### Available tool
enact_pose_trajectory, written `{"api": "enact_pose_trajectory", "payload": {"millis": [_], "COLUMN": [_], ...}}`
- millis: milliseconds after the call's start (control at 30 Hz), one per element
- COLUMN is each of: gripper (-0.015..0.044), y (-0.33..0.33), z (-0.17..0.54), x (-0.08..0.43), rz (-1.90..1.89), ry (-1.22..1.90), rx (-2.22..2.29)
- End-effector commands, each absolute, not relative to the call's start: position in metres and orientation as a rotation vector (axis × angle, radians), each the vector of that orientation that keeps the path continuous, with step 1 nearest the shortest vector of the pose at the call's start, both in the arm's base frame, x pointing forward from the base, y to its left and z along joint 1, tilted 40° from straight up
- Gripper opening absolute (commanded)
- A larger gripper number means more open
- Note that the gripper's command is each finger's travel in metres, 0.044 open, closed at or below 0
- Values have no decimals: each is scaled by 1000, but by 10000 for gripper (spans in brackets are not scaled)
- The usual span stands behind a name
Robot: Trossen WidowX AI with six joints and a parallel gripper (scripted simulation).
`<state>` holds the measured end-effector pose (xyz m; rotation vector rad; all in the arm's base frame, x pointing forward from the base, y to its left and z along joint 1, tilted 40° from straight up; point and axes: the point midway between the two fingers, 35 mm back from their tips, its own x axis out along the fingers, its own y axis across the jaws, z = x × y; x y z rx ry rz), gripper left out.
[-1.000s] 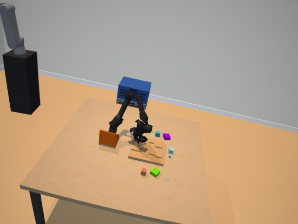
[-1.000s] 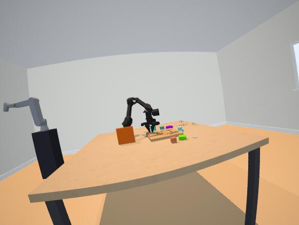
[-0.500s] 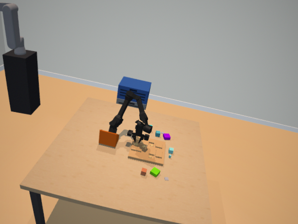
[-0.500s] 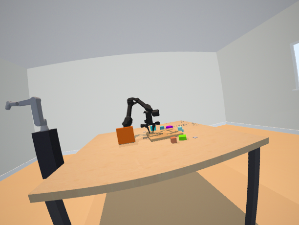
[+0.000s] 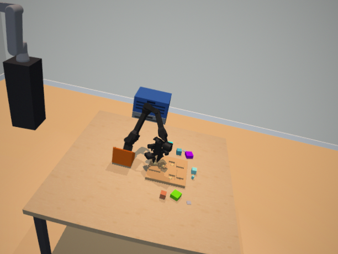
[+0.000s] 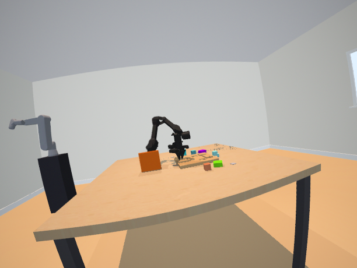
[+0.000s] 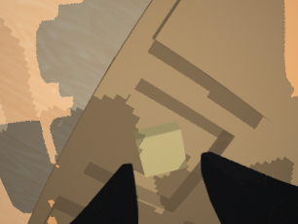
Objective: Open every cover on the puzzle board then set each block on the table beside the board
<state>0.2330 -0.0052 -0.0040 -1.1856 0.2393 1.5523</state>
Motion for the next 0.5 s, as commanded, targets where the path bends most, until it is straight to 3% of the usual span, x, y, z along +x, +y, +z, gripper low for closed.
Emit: {"api": "enact_pose_trajectory", "payload": {"millis": [0,467], "gripper": [144,144], "y": [-2,2], "z": [-6,-10], "x": [231,232], "rz": [1587,1587], "ry": [150,150], "rx": [-1262,-1262]}}
